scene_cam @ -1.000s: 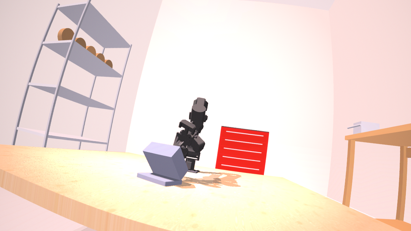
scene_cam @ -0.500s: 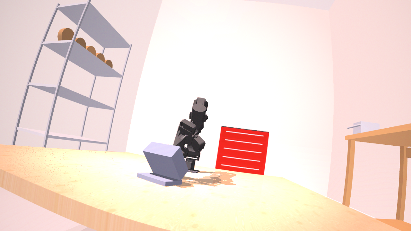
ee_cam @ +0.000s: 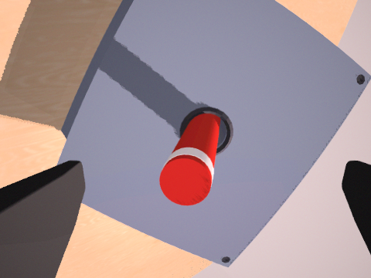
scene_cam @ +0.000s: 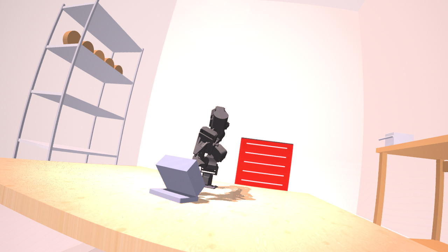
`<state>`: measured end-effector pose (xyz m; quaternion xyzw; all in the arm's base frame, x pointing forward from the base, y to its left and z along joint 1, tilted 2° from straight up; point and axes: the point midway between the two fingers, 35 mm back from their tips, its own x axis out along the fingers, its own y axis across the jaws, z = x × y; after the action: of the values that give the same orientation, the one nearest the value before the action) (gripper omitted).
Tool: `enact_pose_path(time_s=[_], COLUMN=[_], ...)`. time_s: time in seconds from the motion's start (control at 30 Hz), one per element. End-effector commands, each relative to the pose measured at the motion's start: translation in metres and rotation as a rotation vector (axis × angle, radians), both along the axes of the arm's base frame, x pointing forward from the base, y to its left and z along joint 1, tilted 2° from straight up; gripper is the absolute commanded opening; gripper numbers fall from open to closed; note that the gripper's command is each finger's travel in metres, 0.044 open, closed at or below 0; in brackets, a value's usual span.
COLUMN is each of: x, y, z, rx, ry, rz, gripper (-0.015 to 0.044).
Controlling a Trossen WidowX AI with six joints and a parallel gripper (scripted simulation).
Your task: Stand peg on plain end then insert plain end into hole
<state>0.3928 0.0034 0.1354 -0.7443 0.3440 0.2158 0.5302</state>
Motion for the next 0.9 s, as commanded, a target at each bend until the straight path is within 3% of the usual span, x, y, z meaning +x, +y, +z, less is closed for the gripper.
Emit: enact_pose_path(time_s=[0.0,0.87], x=[-0.004,-0.034], y=[0.002,0.017], z=[0.005,0.038], rx=[0.002,0.001], ry=[-0.001,0.006], rz=[-0.003,0.002], gripper=[0.0440,0.0440])
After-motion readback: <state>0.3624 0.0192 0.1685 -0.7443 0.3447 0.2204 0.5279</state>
